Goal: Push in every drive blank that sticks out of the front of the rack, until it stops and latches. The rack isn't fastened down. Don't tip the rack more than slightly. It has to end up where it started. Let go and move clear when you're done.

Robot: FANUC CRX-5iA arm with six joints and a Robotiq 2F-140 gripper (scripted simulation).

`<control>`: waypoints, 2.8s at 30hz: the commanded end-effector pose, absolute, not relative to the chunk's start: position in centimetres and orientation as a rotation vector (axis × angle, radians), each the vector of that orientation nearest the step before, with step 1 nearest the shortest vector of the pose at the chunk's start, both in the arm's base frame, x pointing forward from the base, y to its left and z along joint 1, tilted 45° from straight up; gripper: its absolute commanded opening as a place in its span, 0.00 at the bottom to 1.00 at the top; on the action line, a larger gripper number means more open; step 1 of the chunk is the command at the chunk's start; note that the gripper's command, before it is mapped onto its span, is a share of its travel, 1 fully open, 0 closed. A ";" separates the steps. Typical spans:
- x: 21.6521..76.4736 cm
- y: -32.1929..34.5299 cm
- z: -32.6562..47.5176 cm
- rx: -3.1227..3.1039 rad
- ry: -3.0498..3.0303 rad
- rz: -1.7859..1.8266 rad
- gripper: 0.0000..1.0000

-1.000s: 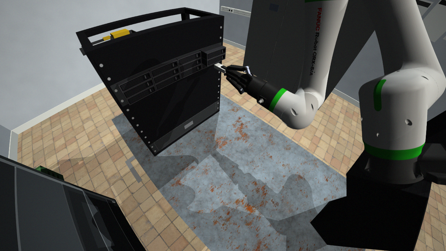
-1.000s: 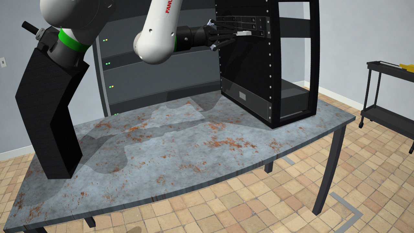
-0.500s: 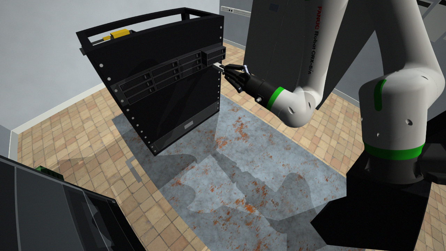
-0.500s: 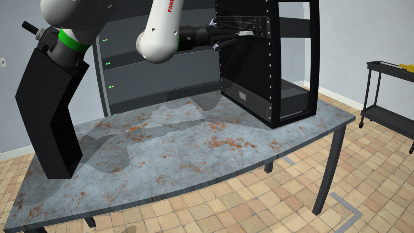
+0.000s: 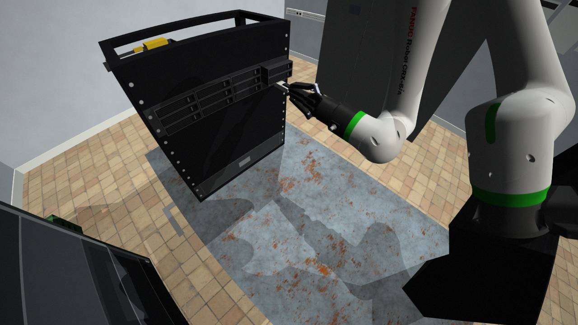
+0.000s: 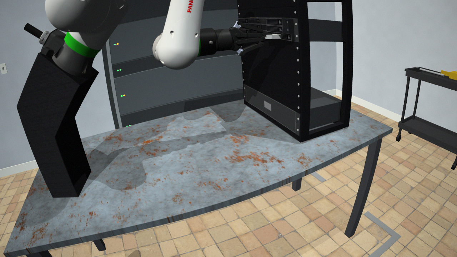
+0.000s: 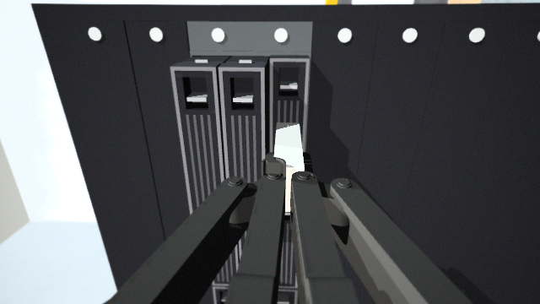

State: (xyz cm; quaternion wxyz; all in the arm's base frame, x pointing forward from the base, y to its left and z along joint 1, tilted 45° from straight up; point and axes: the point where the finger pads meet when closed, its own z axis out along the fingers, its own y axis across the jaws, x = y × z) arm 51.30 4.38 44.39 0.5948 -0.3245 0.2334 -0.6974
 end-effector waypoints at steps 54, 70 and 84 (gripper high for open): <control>52.1 4.5 45.2 -0.753 0.542 -1.620 0.10; 52.4 4.5 45.4 -0.753 0.542 -1.620 0.10; 52.4 4.5 45.5 -0.754 0.542 -1.620 0.10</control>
